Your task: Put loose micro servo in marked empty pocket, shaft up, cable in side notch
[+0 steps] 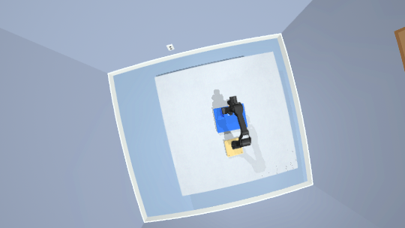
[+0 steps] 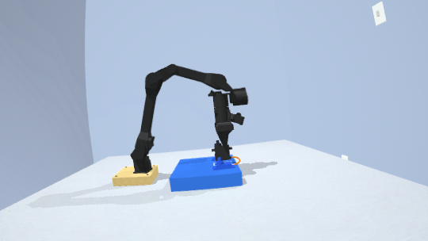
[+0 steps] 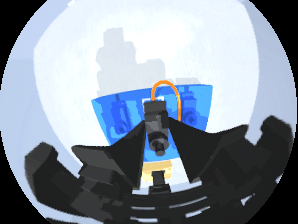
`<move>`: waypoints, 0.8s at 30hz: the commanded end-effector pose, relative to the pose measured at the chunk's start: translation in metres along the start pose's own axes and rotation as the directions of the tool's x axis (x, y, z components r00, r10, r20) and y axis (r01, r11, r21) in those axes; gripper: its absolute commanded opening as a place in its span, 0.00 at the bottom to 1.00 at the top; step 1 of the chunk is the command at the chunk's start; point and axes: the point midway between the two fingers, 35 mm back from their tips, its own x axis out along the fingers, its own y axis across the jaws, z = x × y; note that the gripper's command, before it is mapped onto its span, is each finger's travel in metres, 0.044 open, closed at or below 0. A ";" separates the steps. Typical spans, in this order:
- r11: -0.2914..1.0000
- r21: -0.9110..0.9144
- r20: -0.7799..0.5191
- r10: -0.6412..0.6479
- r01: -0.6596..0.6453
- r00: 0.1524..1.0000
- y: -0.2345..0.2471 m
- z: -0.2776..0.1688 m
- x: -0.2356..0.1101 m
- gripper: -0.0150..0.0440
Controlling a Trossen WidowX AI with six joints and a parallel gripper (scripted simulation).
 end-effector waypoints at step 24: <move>1.000 -0.005 -0.007 -0.001 0.001 1.000 0.000 -0.003 0.010 0.25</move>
